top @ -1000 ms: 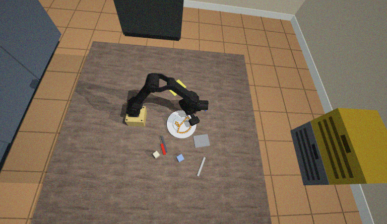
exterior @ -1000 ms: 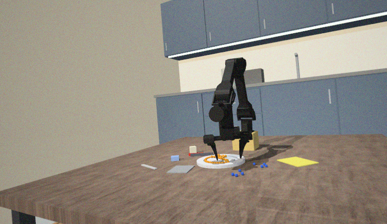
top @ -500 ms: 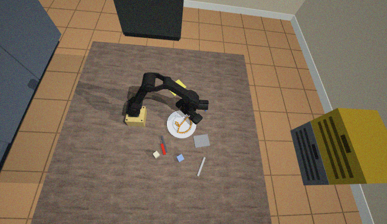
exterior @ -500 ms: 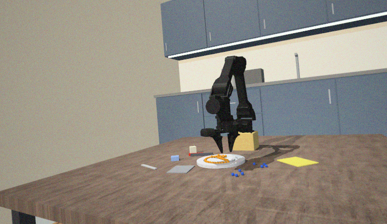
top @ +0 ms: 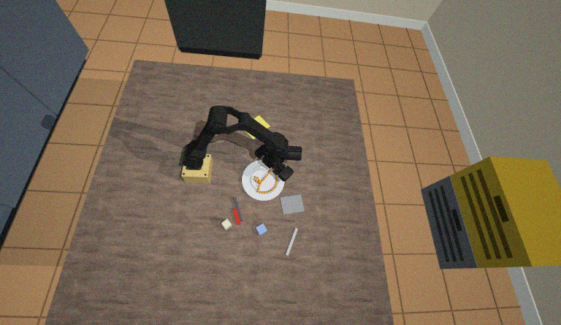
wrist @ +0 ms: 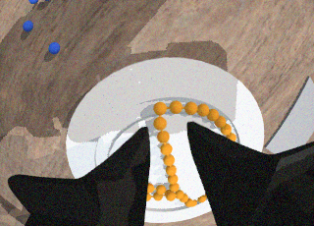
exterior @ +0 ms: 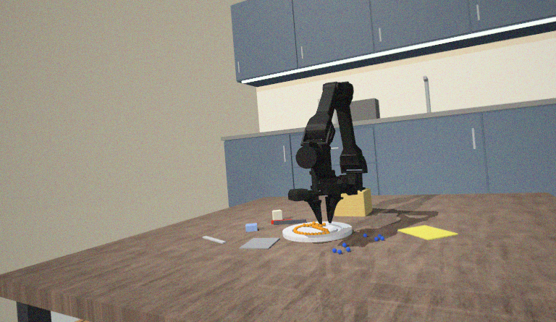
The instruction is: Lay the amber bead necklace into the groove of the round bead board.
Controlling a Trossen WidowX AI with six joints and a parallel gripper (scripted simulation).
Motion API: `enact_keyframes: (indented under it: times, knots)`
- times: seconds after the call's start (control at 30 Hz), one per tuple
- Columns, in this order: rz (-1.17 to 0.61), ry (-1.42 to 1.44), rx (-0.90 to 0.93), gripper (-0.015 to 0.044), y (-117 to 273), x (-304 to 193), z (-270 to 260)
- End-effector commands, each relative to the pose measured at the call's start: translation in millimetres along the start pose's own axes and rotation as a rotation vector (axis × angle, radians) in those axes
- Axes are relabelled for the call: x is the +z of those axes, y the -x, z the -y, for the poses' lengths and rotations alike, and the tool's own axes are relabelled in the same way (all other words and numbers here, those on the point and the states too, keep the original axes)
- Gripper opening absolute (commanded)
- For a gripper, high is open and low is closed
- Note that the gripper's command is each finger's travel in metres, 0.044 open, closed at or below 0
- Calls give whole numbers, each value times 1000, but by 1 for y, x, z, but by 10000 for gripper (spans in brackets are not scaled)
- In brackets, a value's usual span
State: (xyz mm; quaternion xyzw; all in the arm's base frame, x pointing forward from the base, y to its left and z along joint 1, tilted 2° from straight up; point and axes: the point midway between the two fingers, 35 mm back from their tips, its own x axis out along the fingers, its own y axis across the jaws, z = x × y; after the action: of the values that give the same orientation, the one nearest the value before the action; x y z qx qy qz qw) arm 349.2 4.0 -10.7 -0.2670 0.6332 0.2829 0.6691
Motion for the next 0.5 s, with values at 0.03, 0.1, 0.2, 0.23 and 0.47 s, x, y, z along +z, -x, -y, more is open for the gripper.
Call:
enact_keyframes:
  times: [0.03,0.1,0.2,0.23,0.47]
  knots:
    - [-11,1,11,120,-11,-3,-3]
    - [-12,2,13,120,-14,-3,-3]
    - [-13,3,14,120,-19,-4,-4]
    - [-14,3,15,120,-21,-4,-4]
    - [-15,3,16,120,-23,-4,-4]
